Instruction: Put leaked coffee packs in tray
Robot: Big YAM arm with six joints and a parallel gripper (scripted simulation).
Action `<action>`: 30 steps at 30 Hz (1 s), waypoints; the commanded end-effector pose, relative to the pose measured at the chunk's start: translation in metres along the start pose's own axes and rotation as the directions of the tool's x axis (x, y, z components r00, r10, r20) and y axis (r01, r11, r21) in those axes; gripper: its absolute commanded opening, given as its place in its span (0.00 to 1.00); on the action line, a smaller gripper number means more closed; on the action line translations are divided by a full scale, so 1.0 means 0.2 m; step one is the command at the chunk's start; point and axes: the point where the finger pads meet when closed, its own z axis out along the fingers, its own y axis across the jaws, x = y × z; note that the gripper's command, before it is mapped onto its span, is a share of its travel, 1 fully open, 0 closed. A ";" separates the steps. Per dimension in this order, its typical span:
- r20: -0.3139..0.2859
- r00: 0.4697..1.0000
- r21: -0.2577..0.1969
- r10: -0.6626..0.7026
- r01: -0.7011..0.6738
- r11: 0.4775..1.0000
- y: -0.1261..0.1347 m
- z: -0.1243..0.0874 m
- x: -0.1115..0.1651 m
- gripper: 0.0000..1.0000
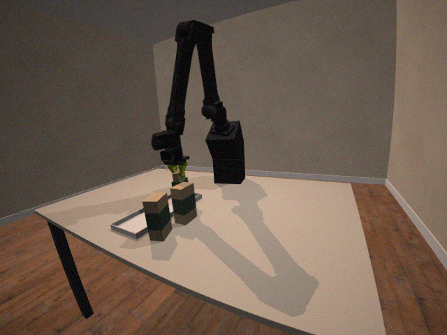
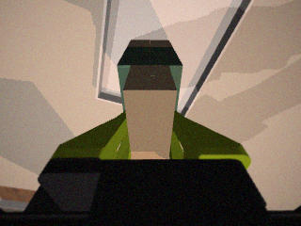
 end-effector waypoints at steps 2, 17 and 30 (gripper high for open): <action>0.048 0.999 0.047 0.008 -0.011 0.999 -0.09 -0.03 -0.08 0.25; 0.049 0.999 0.038 -0.009 0.007 0.999 -0.05 -0.02 -0.08 0.25; 0.049 0.999 0.038 -0.009 0.007 0.999 -0.05 -0.02 -0.08 0.25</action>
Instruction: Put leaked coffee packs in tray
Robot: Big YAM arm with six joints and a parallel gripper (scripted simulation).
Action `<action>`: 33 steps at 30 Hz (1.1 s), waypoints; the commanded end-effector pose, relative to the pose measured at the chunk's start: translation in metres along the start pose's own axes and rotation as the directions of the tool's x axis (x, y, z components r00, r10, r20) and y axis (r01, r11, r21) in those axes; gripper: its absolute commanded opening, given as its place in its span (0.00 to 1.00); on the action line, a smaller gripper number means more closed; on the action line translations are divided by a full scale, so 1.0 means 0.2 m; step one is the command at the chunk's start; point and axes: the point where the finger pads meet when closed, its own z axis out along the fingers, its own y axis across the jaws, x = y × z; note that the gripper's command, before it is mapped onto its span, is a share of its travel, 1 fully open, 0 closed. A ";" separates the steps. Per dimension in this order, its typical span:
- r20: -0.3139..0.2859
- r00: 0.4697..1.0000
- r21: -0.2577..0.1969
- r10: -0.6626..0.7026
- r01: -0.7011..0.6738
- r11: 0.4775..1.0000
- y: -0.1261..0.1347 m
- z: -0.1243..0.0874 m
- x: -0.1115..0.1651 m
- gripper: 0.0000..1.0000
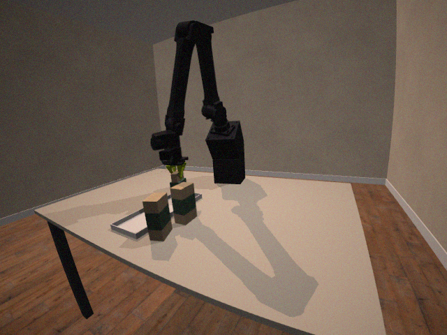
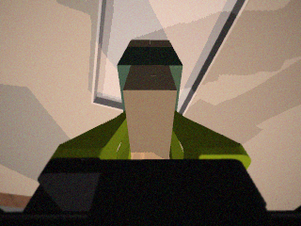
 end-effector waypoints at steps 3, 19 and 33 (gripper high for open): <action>0.033 0.999 0.022 -0.008 0.007 1.000 -0.02 -0.03 -0.06 0.25; 0.026 1.000 0.017 -0.006 0.005 1.000 -0.02 -0.01 -0.04 0.78; 0.026 1.000 0.017 -0.006 0.005 1.000 -0.02 -0.01 -0.04 0.78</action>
